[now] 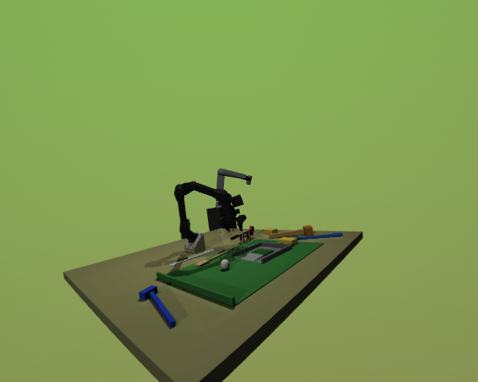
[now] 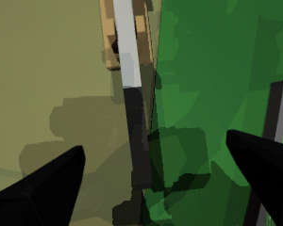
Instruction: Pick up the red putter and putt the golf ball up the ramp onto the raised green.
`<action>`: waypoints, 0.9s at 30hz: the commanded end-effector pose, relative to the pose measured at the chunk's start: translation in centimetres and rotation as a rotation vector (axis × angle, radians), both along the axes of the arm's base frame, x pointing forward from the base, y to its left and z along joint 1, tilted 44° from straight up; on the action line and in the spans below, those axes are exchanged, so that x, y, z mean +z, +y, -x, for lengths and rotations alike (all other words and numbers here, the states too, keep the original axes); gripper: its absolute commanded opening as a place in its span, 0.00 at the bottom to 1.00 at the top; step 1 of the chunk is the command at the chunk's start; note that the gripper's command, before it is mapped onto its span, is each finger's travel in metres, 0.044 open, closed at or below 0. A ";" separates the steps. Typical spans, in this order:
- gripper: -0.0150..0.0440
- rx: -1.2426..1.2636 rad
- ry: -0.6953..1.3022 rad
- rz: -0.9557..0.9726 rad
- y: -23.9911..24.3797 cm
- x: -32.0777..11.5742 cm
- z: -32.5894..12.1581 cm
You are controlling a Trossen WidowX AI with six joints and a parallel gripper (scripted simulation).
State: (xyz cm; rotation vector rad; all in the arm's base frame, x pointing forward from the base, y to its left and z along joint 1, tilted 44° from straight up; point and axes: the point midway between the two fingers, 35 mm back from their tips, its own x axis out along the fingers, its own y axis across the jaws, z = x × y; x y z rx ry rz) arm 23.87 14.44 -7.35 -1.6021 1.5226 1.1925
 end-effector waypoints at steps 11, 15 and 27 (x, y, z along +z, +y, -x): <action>1.00 0.004 0.020 0.057 -1.8 -1.6 1.1; 1.00 0.004 0.020 0.058 -2.4 -2.2 1.1; 1.00 0.004 0.020 0.059 -3.8 -3.7 1.2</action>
